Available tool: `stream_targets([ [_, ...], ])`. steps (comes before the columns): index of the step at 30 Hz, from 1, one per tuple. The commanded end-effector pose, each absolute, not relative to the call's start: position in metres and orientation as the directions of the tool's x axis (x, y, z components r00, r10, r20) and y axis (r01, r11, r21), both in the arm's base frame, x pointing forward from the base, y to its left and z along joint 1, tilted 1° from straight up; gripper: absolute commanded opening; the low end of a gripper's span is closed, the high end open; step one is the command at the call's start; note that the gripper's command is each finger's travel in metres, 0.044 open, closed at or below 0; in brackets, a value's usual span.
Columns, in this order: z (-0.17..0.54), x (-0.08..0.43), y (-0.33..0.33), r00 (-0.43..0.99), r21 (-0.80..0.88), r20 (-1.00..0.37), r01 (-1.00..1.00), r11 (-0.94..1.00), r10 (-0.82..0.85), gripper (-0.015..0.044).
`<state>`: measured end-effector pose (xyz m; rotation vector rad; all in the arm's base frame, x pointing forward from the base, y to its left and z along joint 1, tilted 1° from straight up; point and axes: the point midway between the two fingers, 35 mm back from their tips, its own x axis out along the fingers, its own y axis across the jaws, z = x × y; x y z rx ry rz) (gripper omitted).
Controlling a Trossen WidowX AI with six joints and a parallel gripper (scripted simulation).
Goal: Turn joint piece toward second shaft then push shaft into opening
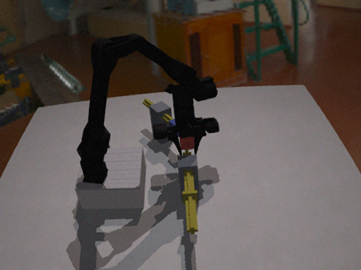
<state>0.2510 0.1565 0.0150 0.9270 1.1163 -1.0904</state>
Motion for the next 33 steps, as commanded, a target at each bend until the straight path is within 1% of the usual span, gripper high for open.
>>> stream_targets([
  [1,0.0153,0.2509,0.1564,0.083,0.037,-0.977,0.974,0.225,-0.198,0.0000],
  [13,0.0151,0.2510,0.1565,0.082,0.037,-0.978,0.973,0.227,-0.194,0.0000],
  [18,0.0151,0.2510,0.1565,0.082,0.037,-0.978,0.973,0.227,-0.194,0.0131],
  [19,0.0151,0.2510,0.1565,0.082,0.037,-0.978,0.973,0.227,-0.194,0.0147],
  [21,0.0151,0.2510,0.1565,0.082,0.037,-0.978,0.973,0.227,-0.194,0.0147],
  [32,0.0151,0.2510,0.1565,0.082,0.037,-0.978,0.973,0.227,-0.194,0.0436],
  [33,0.0151,0.2510,0.1565,0.082,0.037,-0.978,0.973,0.227,-0.194,0.0440],
])
